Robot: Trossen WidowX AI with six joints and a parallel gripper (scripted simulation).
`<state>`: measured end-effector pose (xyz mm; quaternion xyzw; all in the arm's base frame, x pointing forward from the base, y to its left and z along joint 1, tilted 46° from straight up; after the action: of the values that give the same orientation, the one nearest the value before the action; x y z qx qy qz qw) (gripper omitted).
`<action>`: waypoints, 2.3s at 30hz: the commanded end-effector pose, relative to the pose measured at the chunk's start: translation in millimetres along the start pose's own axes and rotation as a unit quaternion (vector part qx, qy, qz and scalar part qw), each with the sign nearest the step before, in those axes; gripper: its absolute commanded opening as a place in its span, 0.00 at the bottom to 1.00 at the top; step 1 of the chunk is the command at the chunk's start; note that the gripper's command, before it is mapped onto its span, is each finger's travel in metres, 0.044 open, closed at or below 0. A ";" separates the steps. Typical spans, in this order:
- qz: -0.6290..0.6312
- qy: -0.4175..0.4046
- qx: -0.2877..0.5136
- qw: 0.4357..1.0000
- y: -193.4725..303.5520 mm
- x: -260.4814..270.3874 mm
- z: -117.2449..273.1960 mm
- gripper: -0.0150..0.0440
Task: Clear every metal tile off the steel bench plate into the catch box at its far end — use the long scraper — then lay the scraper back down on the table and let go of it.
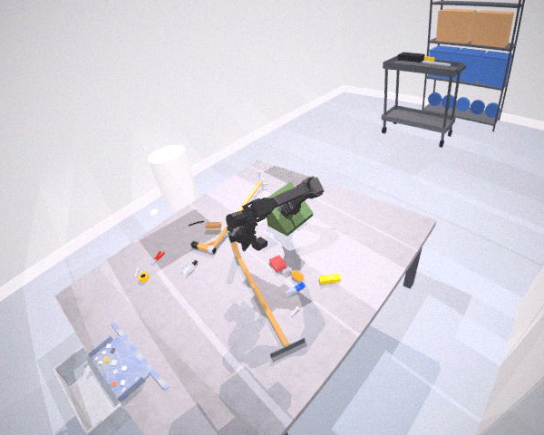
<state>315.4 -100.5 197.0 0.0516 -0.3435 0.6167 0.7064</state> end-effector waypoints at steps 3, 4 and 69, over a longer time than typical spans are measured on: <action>-0.026 -0.001 -0.007 1.000 -2.2 -32.4 1.2 0.25; -0.031 -0.001 -0.008 1.000 -2.0 -37.3 1.4 0.25; -0.177 -0.016 -0.055 0.983 57.5 -189.1 -42.7 0.25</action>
<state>279.9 -230.6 47.2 0.0792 -0.3715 0.4648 0.7998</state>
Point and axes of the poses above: the point midway between the two fingers, 35 mm back from their tips, its own z axis back along the fingers, its own x axis across the jaws, y = z × x, the point moved 8 cm from there along z, back along the fingers, and after that the axes turned 6 degrees about z, right-handed, at the moved point
